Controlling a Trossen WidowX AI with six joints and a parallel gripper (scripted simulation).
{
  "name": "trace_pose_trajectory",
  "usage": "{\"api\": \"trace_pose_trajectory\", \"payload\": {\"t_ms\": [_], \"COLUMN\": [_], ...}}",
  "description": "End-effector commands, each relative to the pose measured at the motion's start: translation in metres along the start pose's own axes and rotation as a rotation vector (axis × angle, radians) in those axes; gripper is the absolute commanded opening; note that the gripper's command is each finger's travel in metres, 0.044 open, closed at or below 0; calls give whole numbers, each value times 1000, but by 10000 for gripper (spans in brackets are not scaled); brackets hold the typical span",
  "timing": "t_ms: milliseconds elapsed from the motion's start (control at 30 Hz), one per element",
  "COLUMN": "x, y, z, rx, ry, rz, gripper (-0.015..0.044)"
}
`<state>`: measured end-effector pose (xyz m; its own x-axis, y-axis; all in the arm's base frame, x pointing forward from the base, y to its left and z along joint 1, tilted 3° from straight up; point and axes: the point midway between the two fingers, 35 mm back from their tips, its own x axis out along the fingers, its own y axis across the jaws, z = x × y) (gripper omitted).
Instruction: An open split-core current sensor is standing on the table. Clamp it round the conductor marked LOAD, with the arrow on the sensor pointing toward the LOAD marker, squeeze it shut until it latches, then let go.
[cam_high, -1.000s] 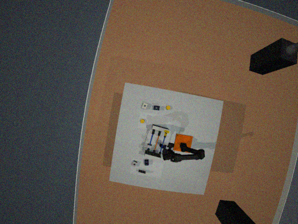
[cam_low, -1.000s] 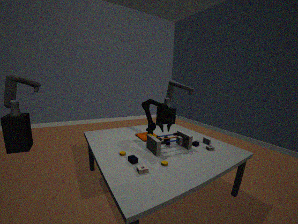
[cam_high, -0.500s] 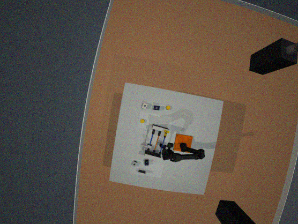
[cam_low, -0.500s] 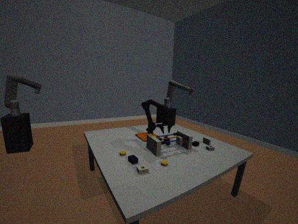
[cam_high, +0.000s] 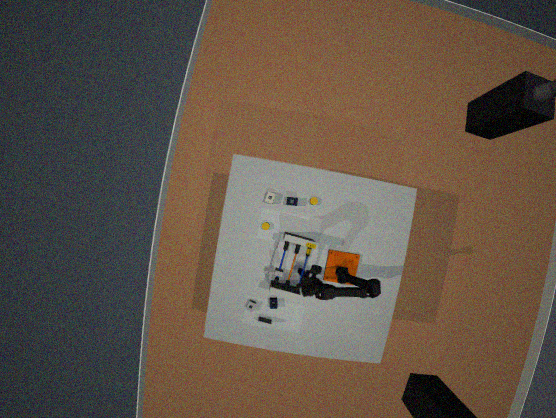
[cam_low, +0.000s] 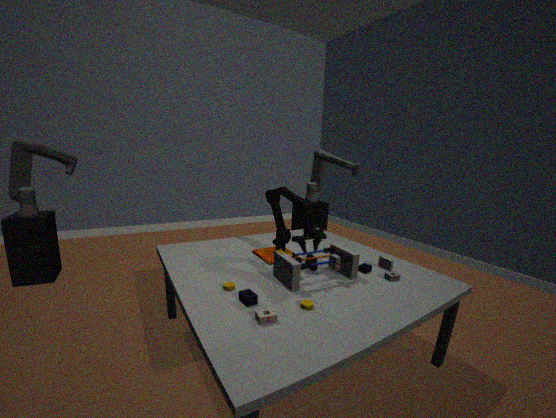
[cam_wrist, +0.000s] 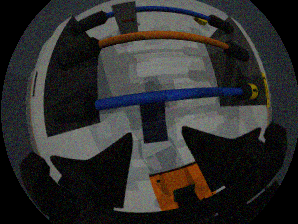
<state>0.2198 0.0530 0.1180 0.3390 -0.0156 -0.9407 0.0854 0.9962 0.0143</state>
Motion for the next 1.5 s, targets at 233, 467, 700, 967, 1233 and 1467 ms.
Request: {"api": "trace_pose_trajectory", "payload": {"t_ms": [233, 467, 700, 967, 1233, 1467], "x": [20, 16, 16, 16, 9, 2], "y": [-1, -1, -1, -1, 0, -2], "z": [-3, -2, -2, -2, -22, -46], "rx": [-5, 0, 0, -1, -3, -5], "ry": [11, 2, 2, 4, 9, 15], "rz": [-3, -4, -4, -4, -3, -2], "gripper": [294, 189, 123, 50, 0, 0]}}
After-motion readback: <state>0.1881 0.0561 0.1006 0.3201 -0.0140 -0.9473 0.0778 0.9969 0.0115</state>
